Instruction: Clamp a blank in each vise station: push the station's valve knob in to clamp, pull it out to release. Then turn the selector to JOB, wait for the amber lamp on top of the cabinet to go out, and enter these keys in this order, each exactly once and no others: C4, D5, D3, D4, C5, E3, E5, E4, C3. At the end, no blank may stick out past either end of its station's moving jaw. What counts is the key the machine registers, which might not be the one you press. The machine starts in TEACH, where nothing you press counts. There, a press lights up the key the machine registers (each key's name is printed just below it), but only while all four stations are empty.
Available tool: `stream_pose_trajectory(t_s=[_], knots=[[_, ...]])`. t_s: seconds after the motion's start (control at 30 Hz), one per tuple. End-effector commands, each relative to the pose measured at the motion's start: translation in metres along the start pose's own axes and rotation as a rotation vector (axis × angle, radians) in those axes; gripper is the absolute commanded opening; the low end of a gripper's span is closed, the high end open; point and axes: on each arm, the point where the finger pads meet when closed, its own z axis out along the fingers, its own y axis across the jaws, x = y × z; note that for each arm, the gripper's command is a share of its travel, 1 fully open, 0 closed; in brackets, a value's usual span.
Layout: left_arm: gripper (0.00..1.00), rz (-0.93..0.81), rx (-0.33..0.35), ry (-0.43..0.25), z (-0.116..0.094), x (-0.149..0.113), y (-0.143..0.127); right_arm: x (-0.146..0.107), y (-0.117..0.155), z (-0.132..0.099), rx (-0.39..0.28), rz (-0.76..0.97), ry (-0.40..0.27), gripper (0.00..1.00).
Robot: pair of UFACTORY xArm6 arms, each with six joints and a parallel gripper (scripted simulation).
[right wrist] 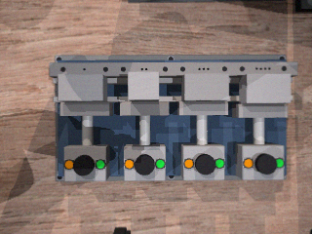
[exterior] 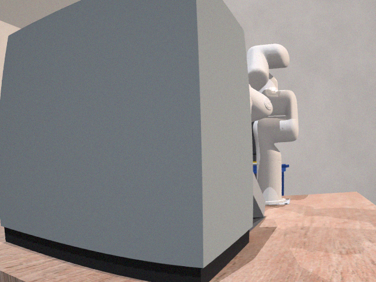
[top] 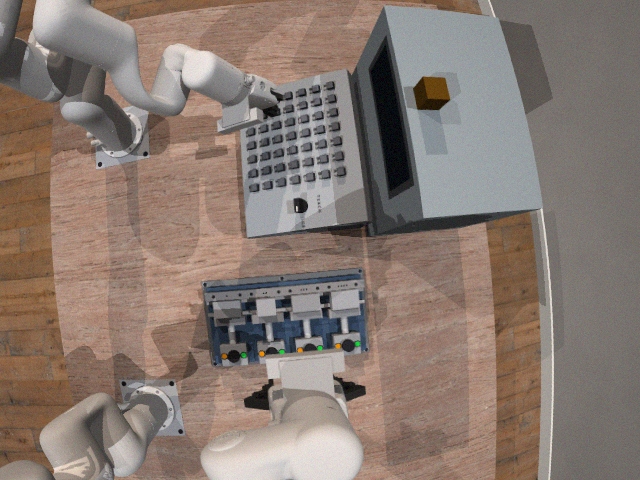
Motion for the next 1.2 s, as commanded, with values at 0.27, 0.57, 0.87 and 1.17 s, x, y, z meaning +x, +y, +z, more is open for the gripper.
stream_pose_trajectory(t_s=[0.27, 0.57, 0.87, 1.17], knots=[[0.00, 0.002, -0.007, 0.019, 0.0000, -0.0003, -0.0023, 0.0002, 0.0005, -0.0018, -0.005, 0.000, 0.002, 1.00], [0.00, 0.002, -0.007, 0.019, 0.0065, -0.0002, -0.0022, 0.0002, 0.0005, -0.0018, -0.005, 0.000, 0.002, 1.00], [0.00, 0.002, -0.007, 0.019, 0.0076, -0.0002, -0.0022, 0.0002, 0.0005, -0.0018, -0.005, 0.000, 0.002, 1.00], [0.00, 0.002, -0.007, 0.019, 0.0086, -0.0002, -0.0022, 0.0002, 0.0005, -0.0018, -0.005, 0.000, 0.002, 1.00]])
